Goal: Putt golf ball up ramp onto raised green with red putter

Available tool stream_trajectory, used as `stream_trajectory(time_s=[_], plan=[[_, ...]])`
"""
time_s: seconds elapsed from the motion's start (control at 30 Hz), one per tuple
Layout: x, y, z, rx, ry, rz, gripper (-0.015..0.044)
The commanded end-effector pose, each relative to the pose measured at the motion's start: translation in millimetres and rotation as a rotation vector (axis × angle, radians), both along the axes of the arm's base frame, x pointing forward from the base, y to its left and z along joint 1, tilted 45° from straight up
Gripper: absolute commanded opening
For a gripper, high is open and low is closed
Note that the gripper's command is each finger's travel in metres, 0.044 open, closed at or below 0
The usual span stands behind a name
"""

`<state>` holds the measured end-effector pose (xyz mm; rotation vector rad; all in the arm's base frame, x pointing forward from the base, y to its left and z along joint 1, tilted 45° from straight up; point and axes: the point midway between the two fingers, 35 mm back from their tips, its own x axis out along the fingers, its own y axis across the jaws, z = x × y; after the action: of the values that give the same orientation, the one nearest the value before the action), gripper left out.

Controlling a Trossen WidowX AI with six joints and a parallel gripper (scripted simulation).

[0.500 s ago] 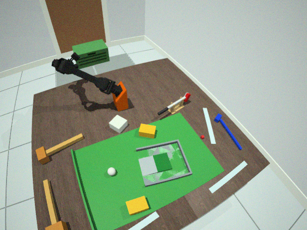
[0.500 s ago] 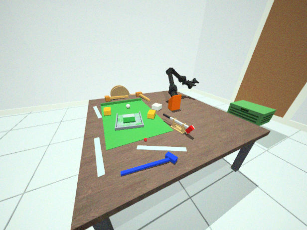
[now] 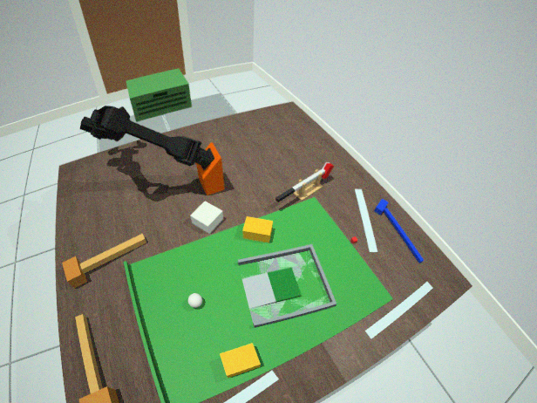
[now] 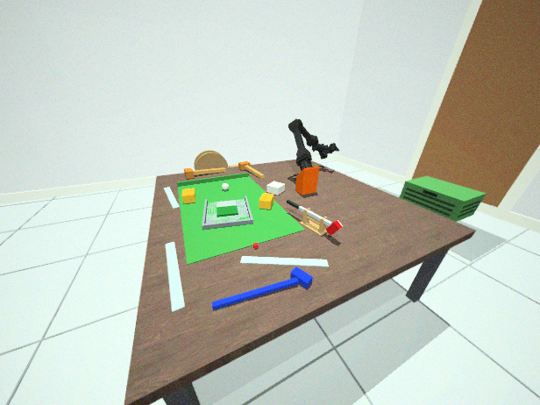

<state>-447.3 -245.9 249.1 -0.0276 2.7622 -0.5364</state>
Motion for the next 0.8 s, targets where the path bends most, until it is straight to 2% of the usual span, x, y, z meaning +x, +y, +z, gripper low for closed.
stream_trajectory(time_s=[0.0, 0.37, 0.77], plan=[[26, -36, 14, -0.139, 0.008, 0.076, 0.0440], [103, -114, 49, -0.478, -0.040, 0.265, 0.0440], [208, -178, 84, -0.817, -0.206, 0.478, 0.0440]])
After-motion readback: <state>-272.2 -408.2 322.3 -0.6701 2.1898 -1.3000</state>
